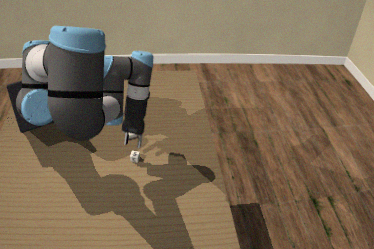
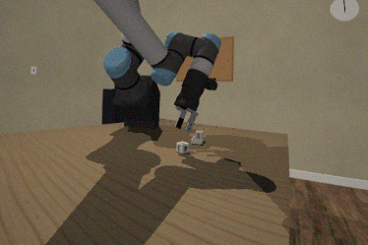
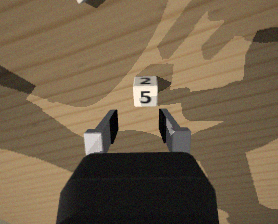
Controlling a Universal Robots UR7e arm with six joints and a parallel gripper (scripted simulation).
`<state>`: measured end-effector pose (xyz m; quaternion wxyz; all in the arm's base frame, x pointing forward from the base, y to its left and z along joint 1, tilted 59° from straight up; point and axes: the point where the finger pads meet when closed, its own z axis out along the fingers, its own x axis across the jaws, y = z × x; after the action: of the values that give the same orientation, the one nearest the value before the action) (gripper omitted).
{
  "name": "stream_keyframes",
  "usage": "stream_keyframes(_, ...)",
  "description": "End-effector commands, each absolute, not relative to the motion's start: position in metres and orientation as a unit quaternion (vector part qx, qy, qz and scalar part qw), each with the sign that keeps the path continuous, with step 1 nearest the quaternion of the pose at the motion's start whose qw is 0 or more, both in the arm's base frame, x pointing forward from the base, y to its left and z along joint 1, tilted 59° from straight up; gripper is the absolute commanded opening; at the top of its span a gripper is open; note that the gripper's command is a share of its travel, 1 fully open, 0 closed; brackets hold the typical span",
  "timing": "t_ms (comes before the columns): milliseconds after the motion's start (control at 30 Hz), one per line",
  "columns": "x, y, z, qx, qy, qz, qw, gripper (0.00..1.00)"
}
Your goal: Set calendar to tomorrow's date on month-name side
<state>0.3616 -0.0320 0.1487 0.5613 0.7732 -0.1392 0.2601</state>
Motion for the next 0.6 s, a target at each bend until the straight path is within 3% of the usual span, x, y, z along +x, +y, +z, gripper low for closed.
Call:
stream_keyframes(0,0.3615,-0.0315,0.1491,0.767,-0.146,0.256,0.571,0.87)
stream_keyframes(567,0.3625,-0.0302,0.1532,0.746,-0.145,0.262,0.595,0.87)
